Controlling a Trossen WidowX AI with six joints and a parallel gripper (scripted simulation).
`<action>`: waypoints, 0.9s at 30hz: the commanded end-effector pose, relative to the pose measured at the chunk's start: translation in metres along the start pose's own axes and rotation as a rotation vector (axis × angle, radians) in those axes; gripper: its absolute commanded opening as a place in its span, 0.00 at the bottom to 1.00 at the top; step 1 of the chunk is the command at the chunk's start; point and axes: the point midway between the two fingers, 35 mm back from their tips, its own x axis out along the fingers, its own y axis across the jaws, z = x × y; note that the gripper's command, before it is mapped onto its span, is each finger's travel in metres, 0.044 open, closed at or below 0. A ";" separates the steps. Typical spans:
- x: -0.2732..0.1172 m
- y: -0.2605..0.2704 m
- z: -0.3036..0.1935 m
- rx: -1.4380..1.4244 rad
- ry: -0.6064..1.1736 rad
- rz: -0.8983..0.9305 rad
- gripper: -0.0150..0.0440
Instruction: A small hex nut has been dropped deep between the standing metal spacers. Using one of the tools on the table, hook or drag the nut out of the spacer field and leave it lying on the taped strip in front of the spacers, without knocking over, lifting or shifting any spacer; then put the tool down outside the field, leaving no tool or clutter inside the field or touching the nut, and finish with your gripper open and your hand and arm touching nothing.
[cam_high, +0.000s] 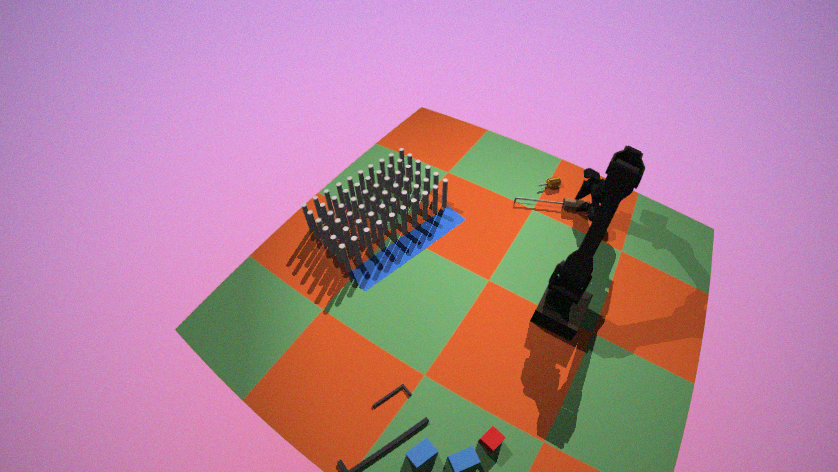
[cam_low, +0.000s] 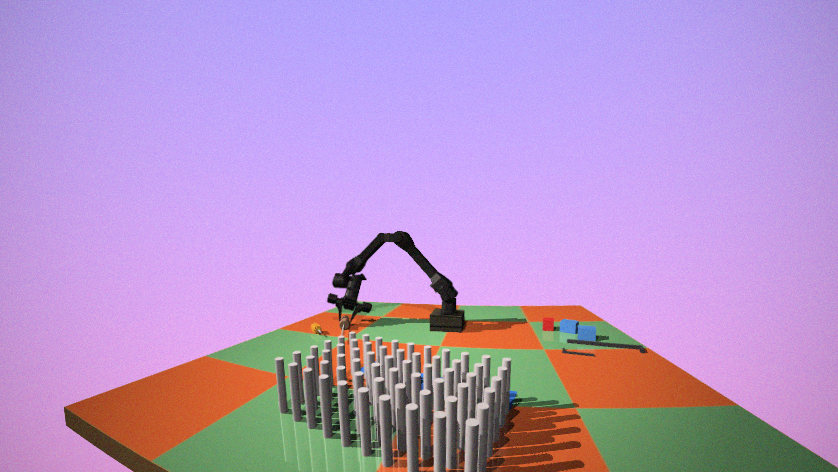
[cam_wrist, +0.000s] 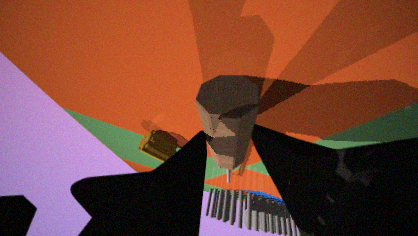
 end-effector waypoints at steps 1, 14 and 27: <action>0.001 0.000 0.000 0.000 0.002 0.001 0.54; -0.054 0.027 -0.024 -0.001 0.001 0.001 0.25; -0.125 0.045 -0.066 0.000 0.000 0.001 0.25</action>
